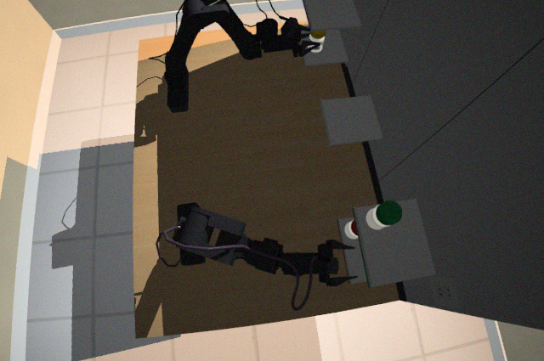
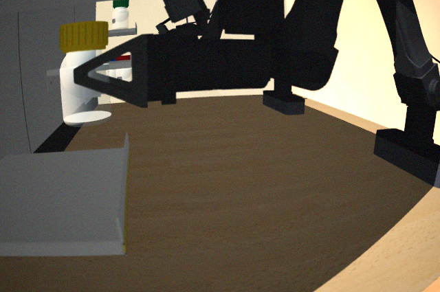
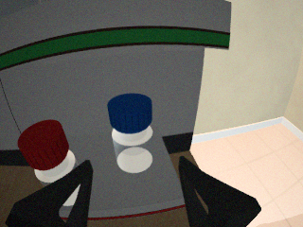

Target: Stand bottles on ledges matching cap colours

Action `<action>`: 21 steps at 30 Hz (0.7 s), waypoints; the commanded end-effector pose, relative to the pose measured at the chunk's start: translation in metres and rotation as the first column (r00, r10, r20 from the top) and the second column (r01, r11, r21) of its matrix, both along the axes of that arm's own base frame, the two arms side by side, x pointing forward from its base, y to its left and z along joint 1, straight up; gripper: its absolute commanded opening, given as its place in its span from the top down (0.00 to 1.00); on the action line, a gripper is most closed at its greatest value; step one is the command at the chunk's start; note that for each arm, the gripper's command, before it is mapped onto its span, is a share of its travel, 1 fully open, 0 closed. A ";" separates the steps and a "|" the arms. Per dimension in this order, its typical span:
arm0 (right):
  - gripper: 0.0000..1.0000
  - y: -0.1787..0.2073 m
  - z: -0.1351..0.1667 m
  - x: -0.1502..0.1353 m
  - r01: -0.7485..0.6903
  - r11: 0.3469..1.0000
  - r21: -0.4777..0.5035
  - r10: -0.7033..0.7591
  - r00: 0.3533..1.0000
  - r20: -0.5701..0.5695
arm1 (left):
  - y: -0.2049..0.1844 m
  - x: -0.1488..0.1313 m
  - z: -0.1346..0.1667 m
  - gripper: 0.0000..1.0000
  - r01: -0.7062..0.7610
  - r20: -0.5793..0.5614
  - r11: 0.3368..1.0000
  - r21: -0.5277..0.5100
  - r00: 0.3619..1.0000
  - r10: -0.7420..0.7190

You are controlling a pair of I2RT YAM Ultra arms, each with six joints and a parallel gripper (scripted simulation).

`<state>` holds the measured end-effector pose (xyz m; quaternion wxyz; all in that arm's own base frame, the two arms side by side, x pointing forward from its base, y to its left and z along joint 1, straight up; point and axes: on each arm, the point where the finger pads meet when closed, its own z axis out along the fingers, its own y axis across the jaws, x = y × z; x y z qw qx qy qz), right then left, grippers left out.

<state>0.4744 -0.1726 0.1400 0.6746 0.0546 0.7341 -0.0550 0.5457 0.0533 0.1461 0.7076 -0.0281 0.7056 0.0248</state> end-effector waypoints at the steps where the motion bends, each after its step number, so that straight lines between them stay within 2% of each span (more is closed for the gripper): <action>1: 0.19 -0.001 0.007 0.023 0.018 0.999 -0.027 -0.015 0.991 0.131 | -0.001 0.005 0.021 0.48 0.002 0.060 1.000 0.004 0.998 -0.002; 5: 0.19 0.001 -0.013 0.031 0.016 1.000 -0.017 -0.014 0.992 0.128 | -0.001 0.005 0.021 0.48 0.002 0.060 1.000 0.004 0.998 -0.002; 11: 0.19 0.003 -0.028 0.034 0.012 1.000 -0.010 -0.011 0.995 0.100 | -0.001 0.005 0.021 0.48 0.002 0.060 1.000 0.004 0.998 -0.002; 21: 0.19 0.003 -0.025 0.034 0.010 1.000 -0.013 -0.008 0.995 0.104 | -0.001 0.005 0.021 0.48 0.002 0.060 1.000 0.004 0.998 -0.002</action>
